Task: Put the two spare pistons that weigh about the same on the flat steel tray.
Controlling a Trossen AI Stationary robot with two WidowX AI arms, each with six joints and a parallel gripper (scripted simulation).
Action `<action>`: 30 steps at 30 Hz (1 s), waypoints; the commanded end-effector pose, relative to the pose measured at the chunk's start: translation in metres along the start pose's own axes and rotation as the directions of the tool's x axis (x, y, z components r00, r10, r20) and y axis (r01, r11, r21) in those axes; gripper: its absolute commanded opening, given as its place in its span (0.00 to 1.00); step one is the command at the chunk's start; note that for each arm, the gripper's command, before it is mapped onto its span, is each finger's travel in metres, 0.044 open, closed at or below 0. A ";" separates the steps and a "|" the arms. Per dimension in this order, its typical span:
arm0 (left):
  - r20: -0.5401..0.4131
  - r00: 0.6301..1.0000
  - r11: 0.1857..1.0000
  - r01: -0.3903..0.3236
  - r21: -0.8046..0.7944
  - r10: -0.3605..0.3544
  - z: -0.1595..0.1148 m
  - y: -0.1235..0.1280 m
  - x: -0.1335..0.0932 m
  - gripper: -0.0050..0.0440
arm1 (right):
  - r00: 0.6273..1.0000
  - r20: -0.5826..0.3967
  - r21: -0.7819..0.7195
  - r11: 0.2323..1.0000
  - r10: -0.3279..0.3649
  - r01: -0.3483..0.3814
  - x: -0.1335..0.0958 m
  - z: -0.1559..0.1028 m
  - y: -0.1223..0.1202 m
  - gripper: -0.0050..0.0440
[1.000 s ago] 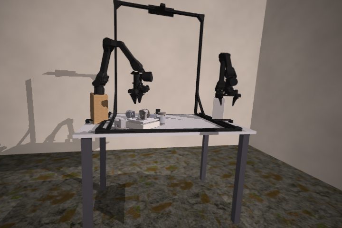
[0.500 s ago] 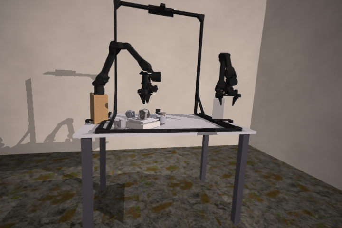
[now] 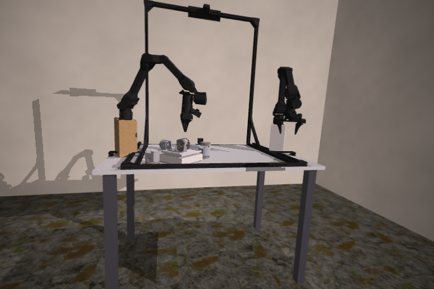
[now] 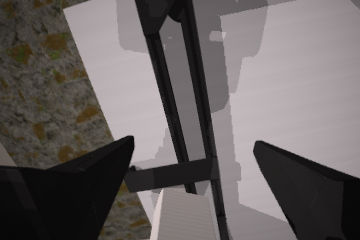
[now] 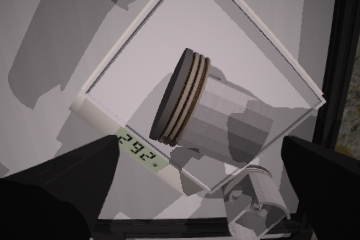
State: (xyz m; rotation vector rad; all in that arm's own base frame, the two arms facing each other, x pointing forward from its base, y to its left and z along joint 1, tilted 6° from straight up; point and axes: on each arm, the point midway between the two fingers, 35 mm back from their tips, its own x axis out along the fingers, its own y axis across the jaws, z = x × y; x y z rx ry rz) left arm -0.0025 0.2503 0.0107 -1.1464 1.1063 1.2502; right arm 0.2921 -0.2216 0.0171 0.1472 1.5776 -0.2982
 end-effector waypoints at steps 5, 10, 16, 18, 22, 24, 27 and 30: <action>0.000 1.000 1.000 0.002 0.001 -0.002 0.000 0.000 0.000 1.00 | 0.999 -0.040 -0.184 0.983 -0.010 0.003 0.003 0.000 0.000 0.87; 0.000 1.000 1.000 0.002 0.001 -0.002 0.000 0.000 0.000 1.00 | 0.998 -0.060 -0.312 0.950 -0.021 0.001 0.003 0.000 0.000 0.87; 0.000 1.000 1.000 0.002 0.001 -0.002 0.000 0.000 0.000 1.00 | 0.997 -0.076 -0.410 0.912 -0.031 -0.003 0.003 0.000 0.000 0.87; 0.000 1.000 1.000 0.002 0.001 -0.002 0.000 0.000 0.000 1.00 | 0.996 -0.083 -0.457 0.890 -0.036 -0.006 0.003 0.000 0.000 0.87; 0.000 1.000 1.000 0.002 0.001 -0.002 0.000 0.000 0.000 1.00 | 0.994 -0.097 -0.547 0.837 -0.049 -0.012 0.003 0.000 0.000 0.87; 0.000 1.000 1.000 0.002 0.001 -0.002 0.000 0.000 0.000 1.00 | 0.993 -0.103 -0.590 0.807 -0.055 -0.016 0.003 0.000 0.000 0.87; 0.000 1.000 1.000 0.002 0.001 -0.002 0.000 0.000 0.000 1.00 | 0.991 -0.112 -0.652 0.758 -0.066 -0.023 0.003 0.000 0.000 0.87; 0.000 1.000 1.000 0.002 0.001 -0.002 0.000 0.000 0.000 1.00 | 0.990 -0.120 -0.709 0.704 -0.078 -0.031 0.003 0.000 0.000 0.87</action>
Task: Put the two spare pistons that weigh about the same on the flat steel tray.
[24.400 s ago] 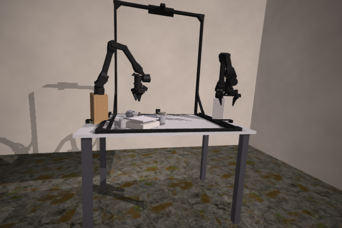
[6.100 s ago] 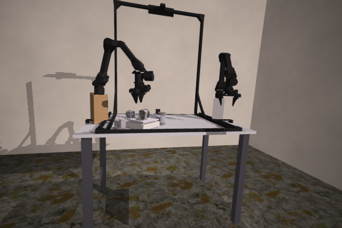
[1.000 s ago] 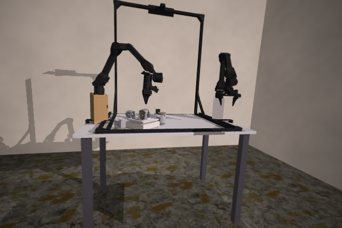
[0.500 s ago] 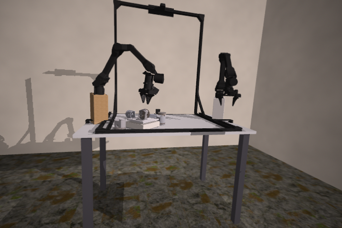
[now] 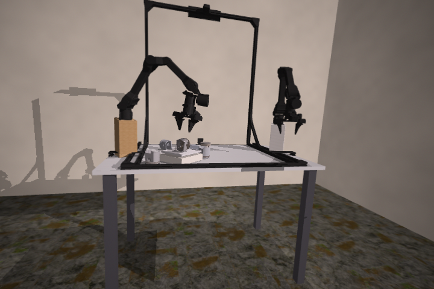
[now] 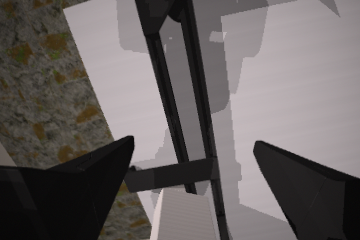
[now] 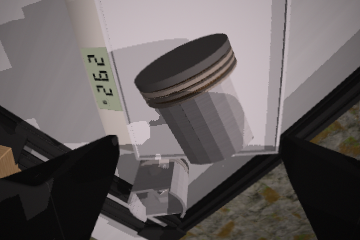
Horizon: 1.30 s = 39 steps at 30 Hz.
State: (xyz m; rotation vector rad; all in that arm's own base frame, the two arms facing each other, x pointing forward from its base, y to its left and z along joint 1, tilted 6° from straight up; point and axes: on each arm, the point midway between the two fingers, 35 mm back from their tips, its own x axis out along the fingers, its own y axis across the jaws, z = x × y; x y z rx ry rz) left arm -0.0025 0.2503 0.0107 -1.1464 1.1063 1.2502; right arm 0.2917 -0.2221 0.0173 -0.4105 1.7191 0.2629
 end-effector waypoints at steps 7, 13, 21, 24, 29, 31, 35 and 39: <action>0.000 1.000 1.000 0.002 0.001 -0.002 0.000 0.000 0.000 1.00 | 0.999 -0.042 -0.212 0.977 -0.006 -0.003 0.003 0.001 0.000 0.87; 0.000 1.000 1.000 0.002 0.001 -0.002 0.000 0.000 0.000 1.00 | 0.998 -0.067 -0.363 0.932 -0.020 -0.006 0.003 0.001 0.000 0.87; 0.000 1.000 1.000 0.002 0.001 -0.002 0.000 0.000 0.000 1.00 | 0.996 -0.080 -0.440 0.898 -0.028 -0.010 0.008 0.002 0.000 0.87; 0.000 1.000 1.000 0.002 0.001 -0.002 0.000 0.000 0.000 1.00 | 0.996 -0.080 -0.440 0.898 -0.028 -0.010 0.013 0.003 -0.001 0.87; 0.000 1.000 1.000 0.002 0.001 -0.002 0.000 0.000 0.000 1.00 | 0.996 -0.081 -0.439 0.898 -0.027 -0.011 0.022 0.004 -0.001 0.87; 0.000 1.000 1.000 0.002 0.001 -0.002 0.000 0.000 0.000 1.00 | 0.996 -0.083 -0.438 0.899 -0.025 -0.014 0.024 0.004 0.000 0.87; 0.000 1.000 1.000 0.002 0.001 -0.002 0.000 0.000 0.000 1.00 | 0.996 -0.086 -0.436 0.900 -0.022 -0.018 0.027 0.003 0.000 0.87; 0.000 1.000 1.000 0.002 0.001 -0.002 0.000 0.000 0.000 1.00 | 0.996 -0.086 -0.436 0.900 -0.022 -0.018 0.030 0.003 0.000 0.87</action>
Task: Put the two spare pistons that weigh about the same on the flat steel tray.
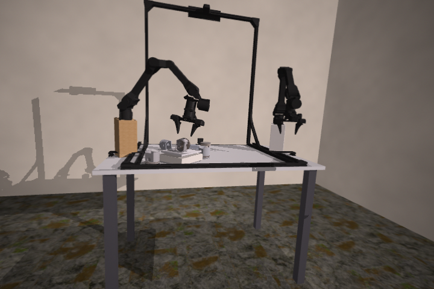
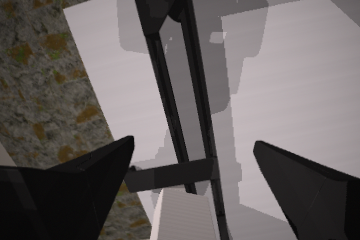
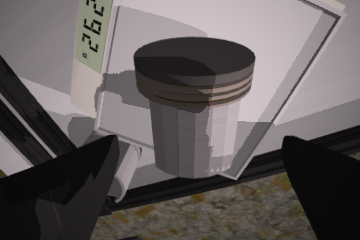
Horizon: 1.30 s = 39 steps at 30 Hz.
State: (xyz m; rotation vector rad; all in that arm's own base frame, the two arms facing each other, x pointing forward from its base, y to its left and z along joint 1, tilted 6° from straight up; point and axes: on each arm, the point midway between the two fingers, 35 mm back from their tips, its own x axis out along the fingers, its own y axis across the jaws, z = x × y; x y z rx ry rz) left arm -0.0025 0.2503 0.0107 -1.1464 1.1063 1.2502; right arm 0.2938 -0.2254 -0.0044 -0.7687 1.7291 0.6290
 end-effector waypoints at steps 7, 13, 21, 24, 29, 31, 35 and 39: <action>0.000 1.000 1.000 0.002 0.001 -0.002 0.000 0.000 0.000 1.00 | 1.000 -0.007 -0.007 1.000 0.016 -0.016 0.021 0.000 0.003 0.87; 0.000 1.000 1.000 0.002 0.001 -0.002 0.000 0.000 0.000 1.00 | 1.000 -0.007 -0.007 1.000 0.016 -0.016 0.031 0.000 0.003 0.87; 0.000 1.000 1.000 0.002 0.001 -0.002 0.000 0.000 0.000 1.00 | 1.000 -0.007 -0.007 1.000 0.016 -0.016 0.041 0.000 0.004 0.87; 0.000 1.000 1.000 0.002 0.001 -0.002 0.000 0.000 0.000 1.00 | 1.000 -0.007 -0.007 1.000 0.016 -0.016 0.046 0.000 0.004 0.87; 0.000 1.000 1.000 0.002 0.001 -0.002 0.000 0.000 0.000 1.00 | 1.000 -0.007 -0.007 1.000 0.016 -0.016 0.054 0.000 0.004 0.87; 0.000 1.000 1.000 0.002 0.001 -0.002 0.000 0.000 0.000 1.00 | 1.000 -0.007 -0.007 1.000 0.016 -0.016 0.056 0.000 0.004 0.87; 0.000 1.000 1.000 0.002 0.001 -0.002 0.000 0.000 0.000 1.00 | 1.000 -0.007 -0.007 1.000 0.016 -0.016 0.061 0.000 0.004 0.87; 0.000 1.000 1.000 0.002 0.001 -0.002 0.000 0.000 0.000 1.00 | 1.000 -0.007 -0.007 1.000 0.016 -0.016 0.067 0.000 0.004 0.87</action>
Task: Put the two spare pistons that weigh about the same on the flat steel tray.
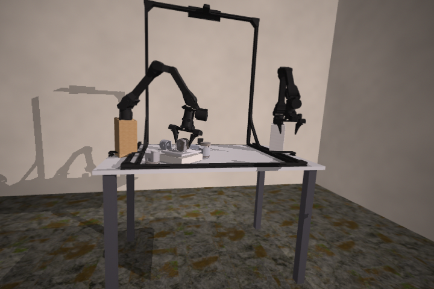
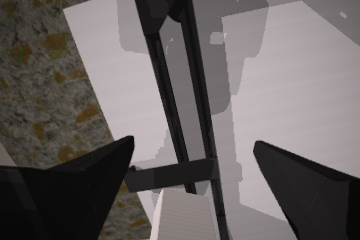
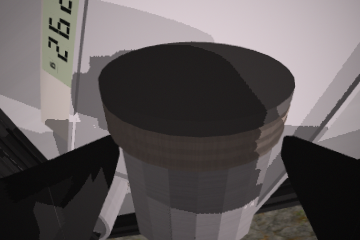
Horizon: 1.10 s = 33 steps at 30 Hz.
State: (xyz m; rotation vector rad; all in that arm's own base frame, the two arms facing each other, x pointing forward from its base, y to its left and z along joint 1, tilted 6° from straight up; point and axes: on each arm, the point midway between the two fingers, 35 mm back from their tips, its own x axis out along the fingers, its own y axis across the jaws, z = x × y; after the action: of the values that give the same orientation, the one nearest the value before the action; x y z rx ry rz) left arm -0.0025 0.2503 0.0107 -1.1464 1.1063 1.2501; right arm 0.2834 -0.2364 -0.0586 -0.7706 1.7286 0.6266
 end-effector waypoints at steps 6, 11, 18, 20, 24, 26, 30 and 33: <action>0.000 1.000 1.000 0.002 0.001 -0.002 0.000 0.000 0.000 1.00 | 1.000 -0.006 -0.007 1.000 0.021 -0.021 0.014 0.000 0.006 0.43; 0.000 1.000 1.000 0.002 0.001 -0.002 0.000 0.000 0.000 1.00 | 1.000 -0.006 -0.007 1.000 0.021 -0.021 0.014 0.000 0.006 0.43; 0.000 1.000 1.000 0.002 0.001 -0.002 0.000 0.000 0.000 1.00 | 1.000 -0.006 -0.007 1.000 0.021 -0.021 0.014 0.000 0.006 0.43; 0.000 1.000 1.000 0.002 0.001 -0.002 0.000 0.000 0.000 1.00 | 1.000 -0.006 -0.007 1.000 0.021 -0.021 0.014 0.000 0.006 0.43; 0.000 1.000 1.000 0.002 0.001 -0.002 0.000 0.000 0.000 1.00 | 1.000 -0.006 -0.007 1.000 0.021 -0.021 0.014 0.000 0.006 0.43; 0.000 1.000 1.000 0.002 0.001 -0.002 0.000 0.000 0.000 1.00 | 1.000 -0.006 -0.007 1.000 0.021 -0.021 0.014 0.000 0.006 0.43; 0.000 1.000 1.000 0.002 0.001 -0.002 0.000 0.000 0.000 1.00 | 1.000 -0.006 -0.007 1.000 0.021 -0.021 0.014 0.000 0.006 0.43; 0.000 1.000 1.000 0.002 0.001 -0.002 0.000 0.000 0.000 1.00 | 1.000 -0.006 -0.007 1.000 0.021 -0.021 0.013 -0.001 0.006 0.43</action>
State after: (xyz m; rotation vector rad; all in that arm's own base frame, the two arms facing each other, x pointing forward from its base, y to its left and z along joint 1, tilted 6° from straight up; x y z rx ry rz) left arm -0.0025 0.2503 0.0107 -1.1464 1.1063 1.2501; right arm 0.2793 -0.2370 -0.0696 -0.7643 1.7351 0.6324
